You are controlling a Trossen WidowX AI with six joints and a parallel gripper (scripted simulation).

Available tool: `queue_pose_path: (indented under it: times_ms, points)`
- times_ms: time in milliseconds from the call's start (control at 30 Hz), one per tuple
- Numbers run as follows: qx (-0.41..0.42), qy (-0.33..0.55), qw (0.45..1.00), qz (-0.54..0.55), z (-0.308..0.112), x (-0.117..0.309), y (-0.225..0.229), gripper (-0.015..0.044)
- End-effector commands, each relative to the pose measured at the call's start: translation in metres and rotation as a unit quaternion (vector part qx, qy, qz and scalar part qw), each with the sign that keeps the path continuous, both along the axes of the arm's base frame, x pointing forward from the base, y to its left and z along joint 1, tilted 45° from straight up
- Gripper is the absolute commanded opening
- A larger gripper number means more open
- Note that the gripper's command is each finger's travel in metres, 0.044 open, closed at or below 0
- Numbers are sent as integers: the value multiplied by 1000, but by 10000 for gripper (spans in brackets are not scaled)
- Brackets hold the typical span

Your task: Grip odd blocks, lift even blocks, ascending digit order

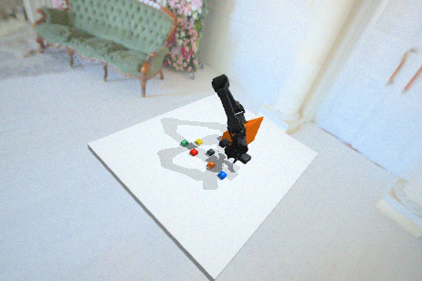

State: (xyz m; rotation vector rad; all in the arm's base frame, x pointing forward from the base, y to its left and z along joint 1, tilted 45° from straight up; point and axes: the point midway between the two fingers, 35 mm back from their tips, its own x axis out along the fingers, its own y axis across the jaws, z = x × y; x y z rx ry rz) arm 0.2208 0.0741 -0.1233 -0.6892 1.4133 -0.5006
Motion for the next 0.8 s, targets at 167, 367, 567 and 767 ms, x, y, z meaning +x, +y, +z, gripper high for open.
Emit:
queue_pose_path:
  times_ms: [167,367,567,767]
  points:
    - [-1,1,1000,2,0,0,0,383]
    - [0,1,1000,2,24,-3,23,400]
    - [1,2,1000,2,45,-5,47,321]
    - [1,2,1000,2,84,-13,82,164]
